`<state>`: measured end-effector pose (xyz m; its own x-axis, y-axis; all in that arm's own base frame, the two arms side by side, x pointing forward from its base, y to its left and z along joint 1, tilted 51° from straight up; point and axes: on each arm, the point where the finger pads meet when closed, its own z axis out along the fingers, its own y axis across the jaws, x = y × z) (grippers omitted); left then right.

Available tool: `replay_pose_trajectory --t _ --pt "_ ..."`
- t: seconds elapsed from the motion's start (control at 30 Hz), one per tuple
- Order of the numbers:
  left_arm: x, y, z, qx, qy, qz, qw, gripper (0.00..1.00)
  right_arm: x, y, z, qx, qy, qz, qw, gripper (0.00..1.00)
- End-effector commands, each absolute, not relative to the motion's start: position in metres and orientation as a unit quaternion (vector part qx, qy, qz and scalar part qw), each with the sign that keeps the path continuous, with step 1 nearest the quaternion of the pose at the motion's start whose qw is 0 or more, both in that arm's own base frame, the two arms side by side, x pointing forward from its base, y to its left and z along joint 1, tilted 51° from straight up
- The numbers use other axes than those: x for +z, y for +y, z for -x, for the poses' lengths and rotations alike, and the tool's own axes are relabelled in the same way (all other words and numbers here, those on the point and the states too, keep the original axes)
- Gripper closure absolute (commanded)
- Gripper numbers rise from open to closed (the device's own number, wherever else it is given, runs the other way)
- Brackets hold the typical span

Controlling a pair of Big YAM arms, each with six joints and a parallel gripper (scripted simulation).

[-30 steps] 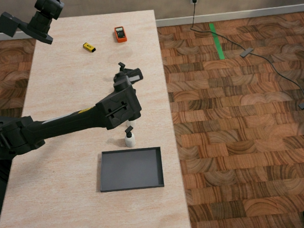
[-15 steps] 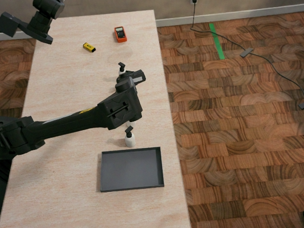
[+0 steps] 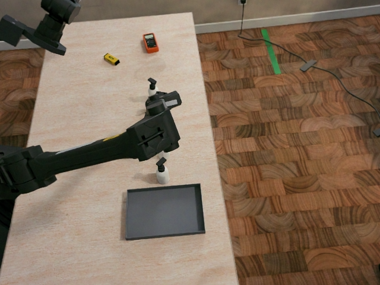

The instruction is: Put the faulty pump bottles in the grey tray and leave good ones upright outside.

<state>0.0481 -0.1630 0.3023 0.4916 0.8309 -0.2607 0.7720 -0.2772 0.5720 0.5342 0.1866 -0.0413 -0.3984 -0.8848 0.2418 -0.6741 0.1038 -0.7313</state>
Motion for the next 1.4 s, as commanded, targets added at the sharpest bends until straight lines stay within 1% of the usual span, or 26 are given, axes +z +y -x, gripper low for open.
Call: replay_pose_trajectory --t 0.0,1.37 --pt "0.311 -0.165 -0.048 0.041 0.502 -0.796 0.337 1.0 -0.043 0.179 -0.549 -0.407 0.734 0.526 0.134 0.49" --pt "0.311 -0.165 -0.048 0.041 0.502 -0.796 0.337 1.0 -0.072 0.155 -0.582 -0.407 0.734 0.525 0.137 0.49"
